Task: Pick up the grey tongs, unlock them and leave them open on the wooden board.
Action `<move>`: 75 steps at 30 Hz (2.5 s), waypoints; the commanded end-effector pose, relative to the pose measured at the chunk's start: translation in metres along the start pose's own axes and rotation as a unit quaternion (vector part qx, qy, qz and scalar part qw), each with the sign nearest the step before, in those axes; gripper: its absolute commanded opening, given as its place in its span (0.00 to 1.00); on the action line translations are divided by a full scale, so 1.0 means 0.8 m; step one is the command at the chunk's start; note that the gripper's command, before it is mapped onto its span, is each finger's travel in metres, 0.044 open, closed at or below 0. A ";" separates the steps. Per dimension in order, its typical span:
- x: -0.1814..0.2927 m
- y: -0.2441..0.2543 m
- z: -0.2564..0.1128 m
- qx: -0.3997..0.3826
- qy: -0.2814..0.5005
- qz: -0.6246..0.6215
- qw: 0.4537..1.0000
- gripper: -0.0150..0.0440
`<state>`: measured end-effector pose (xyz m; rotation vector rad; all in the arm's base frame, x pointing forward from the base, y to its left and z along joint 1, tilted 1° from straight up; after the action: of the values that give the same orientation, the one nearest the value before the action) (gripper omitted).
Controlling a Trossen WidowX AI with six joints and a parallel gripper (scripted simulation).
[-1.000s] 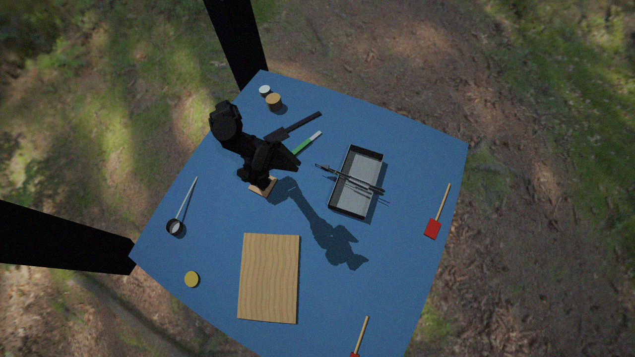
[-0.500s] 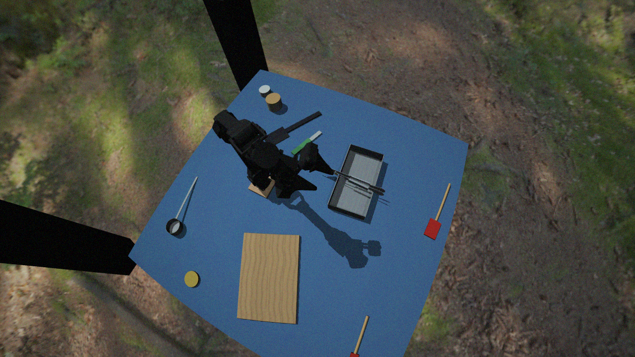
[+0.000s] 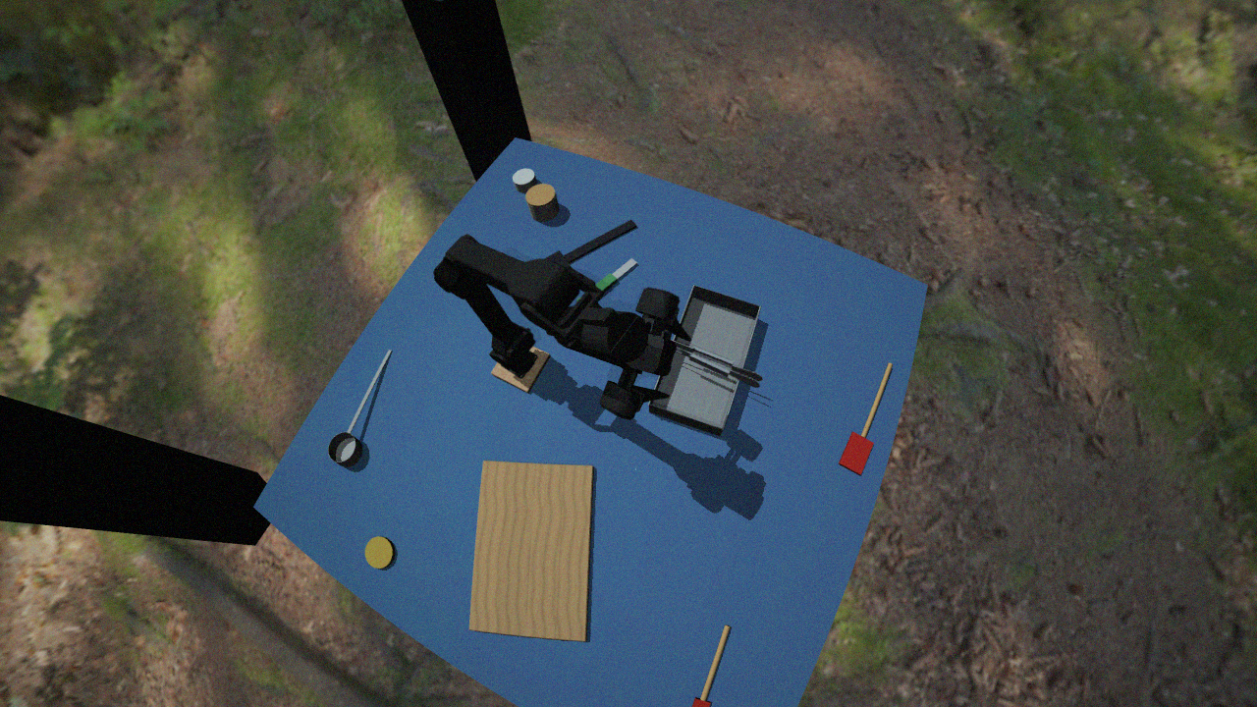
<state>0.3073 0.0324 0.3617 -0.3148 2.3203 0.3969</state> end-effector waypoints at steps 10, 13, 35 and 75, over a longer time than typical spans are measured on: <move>0.023 0.043 0.138 -0.114 0.147 -0.649 0.738 1.00; 0.030 0.050 0.155 -0.142 0.155 -0.718 0.664 1.00; 0.099 0.114 0.263 -0.364 0.091 -0.927 -0.021 1.00; 0.120 0.118 0.282 -0.366 0.089 -0.926 -0.029 1.00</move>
<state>0.3536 0.1942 0.1663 3.1191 0.5184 0.1025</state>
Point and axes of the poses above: the point midway between the two fingers, 35 mm back from their tips, its own z axis out along the fingers, its own y axis across the jaws, x = y × z, the point moved 4 cm from there along -z, back along the fingers, and after that the axes turned 15 degrees about -z, right-handed, at the moved point
